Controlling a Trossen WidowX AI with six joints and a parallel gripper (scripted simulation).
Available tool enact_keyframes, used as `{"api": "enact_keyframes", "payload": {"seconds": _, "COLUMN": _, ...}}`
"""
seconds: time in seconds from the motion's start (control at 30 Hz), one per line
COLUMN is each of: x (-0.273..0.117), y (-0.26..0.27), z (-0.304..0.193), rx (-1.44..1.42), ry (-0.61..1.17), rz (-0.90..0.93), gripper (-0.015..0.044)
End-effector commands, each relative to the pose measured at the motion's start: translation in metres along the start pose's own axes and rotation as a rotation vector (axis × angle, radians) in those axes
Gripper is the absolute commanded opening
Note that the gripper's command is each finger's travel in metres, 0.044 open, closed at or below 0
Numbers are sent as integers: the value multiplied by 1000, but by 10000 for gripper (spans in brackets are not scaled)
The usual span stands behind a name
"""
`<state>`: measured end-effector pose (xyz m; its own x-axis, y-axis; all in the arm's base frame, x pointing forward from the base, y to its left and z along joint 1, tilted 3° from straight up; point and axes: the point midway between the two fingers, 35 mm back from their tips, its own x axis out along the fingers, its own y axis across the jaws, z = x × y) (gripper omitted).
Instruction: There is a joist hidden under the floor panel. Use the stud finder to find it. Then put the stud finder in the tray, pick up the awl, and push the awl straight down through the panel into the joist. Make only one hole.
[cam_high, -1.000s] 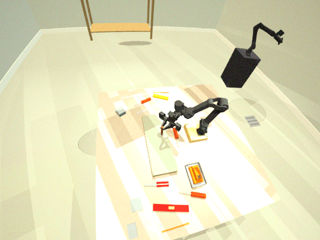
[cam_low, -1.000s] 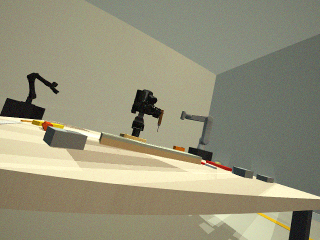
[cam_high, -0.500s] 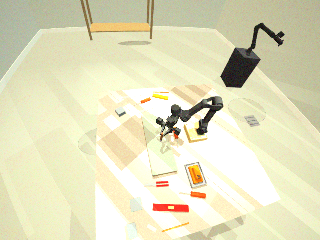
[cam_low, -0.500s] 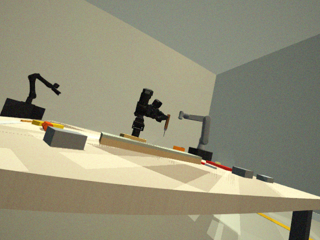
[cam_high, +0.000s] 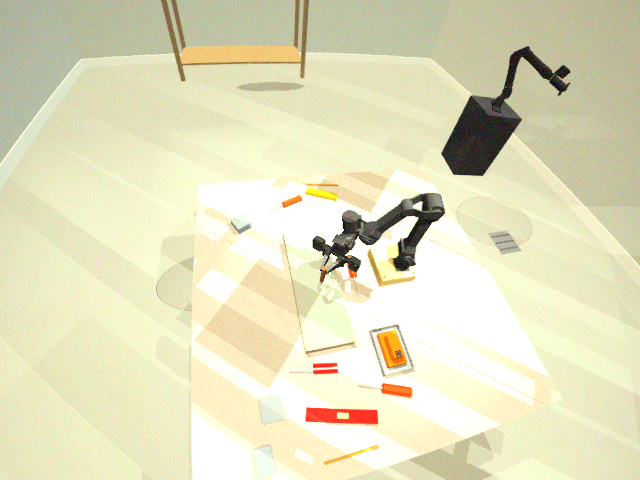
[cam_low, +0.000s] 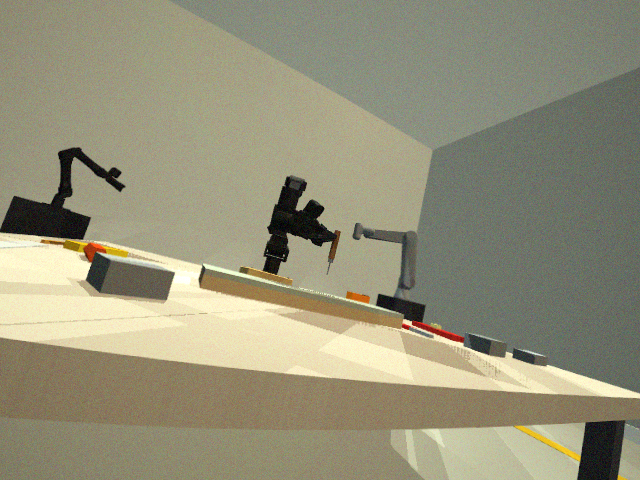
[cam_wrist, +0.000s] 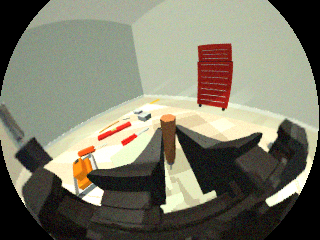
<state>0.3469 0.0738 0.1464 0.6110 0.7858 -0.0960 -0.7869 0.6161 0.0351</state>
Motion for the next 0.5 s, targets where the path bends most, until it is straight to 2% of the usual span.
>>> {"api": "enact_keyframes", "payload": {"seconds": 0.0, "x": 0, "y": 1, "z": -2, "rx": -9, "ry": -2, "rz": 6, "gripper": 0}}
{"api": "enact_keyframes", "payload": {"seconds": 0.47, "x": 1, "y": 1, "z": -9, "rx": -9, "ry": -2, "rz": 6, "gripper": 0}}
